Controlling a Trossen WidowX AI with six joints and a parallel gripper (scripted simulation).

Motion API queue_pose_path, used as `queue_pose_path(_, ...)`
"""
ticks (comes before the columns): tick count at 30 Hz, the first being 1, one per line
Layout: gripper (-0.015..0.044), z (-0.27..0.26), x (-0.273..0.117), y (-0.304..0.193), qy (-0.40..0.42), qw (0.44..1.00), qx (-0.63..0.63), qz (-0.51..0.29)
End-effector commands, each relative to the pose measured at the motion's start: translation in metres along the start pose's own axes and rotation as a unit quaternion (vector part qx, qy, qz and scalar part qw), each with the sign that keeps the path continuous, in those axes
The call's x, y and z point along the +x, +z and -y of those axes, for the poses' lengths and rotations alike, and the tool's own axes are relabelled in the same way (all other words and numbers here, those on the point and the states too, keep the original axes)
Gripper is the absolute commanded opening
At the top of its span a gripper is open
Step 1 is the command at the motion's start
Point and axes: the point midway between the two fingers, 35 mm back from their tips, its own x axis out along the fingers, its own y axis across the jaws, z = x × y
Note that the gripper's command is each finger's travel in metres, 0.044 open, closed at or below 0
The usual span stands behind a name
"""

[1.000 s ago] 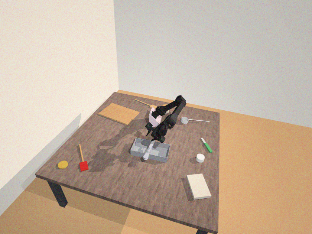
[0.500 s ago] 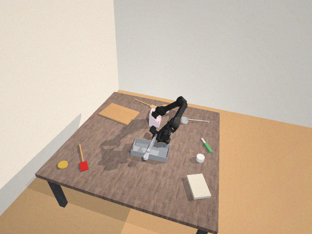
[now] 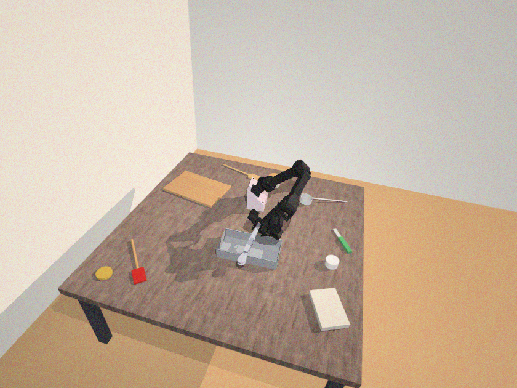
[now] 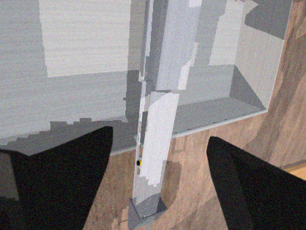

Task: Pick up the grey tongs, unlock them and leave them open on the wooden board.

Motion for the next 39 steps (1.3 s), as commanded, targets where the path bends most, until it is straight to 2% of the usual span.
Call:
queue_pose_path(1,0.026,0.0,0.009,0.0,0.001,1.0,0.003,-0.003)
queue_pose_path(39,0.026,0.0,0.071,-0.002,0.002,1.0,0.003,-0.003)
